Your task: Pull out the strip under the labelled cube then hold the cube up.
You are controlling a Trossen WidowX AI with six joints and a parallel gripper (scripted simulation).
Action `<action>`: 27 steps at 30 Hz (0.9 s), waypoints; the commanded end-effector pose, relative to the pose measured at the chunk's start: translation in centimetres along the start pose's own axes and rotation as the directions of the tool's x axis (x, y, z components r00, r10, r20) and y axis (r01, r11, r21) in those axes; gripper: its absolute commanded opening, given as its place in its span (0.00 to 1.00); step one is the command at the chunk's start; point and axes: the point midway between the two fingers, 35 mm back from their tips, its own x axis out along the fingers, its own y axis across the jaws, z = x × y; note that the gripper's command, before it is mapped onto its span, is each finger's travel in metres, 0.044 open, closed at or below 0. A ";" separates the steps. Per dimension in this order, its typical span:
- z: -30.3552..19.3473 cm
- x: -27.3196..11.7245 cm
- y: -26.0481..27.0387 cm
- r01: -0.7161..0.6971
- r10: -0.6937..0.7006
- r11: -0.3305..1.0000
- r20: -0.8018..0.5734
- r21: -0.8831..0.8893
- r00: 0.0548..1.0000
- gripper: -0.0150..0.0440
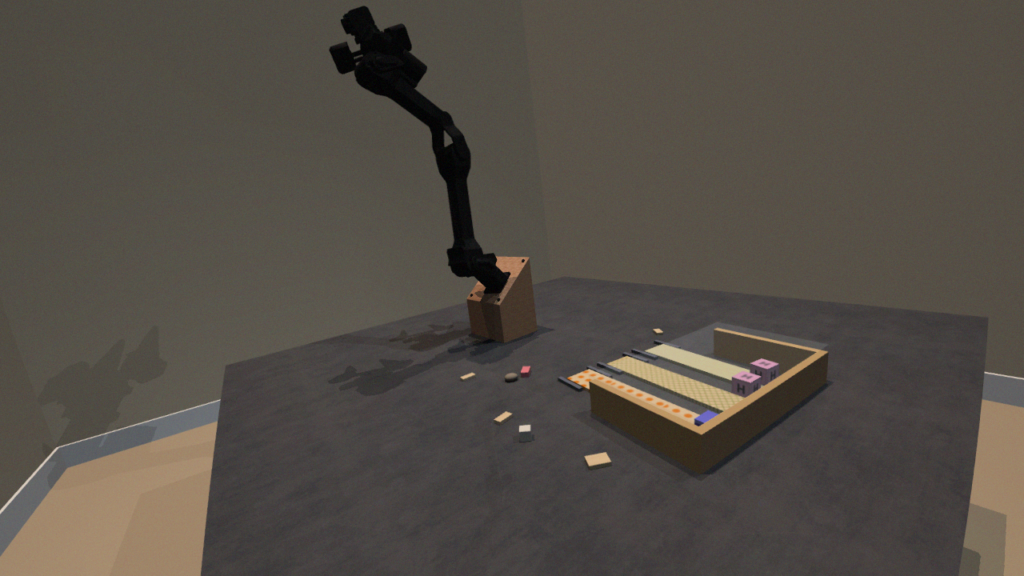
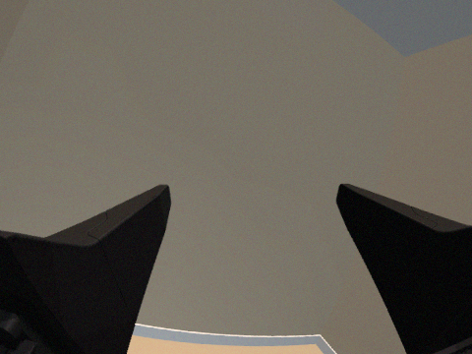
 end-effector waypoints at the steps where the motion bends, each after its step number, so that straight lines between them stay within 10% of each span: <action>1: 0.0 0.0 0.1 -0.002 0.002 1.000 0.001 0.000 1.000 0.93; 14: 1.4 -3.8 16.3 -0.327 0.326 0.945 0.141 -0.020 0.935 0.93; 27: 0.4 -16.8 30.6 -0.744 0.722 0.669 0.245 -0.004 0.648 0.93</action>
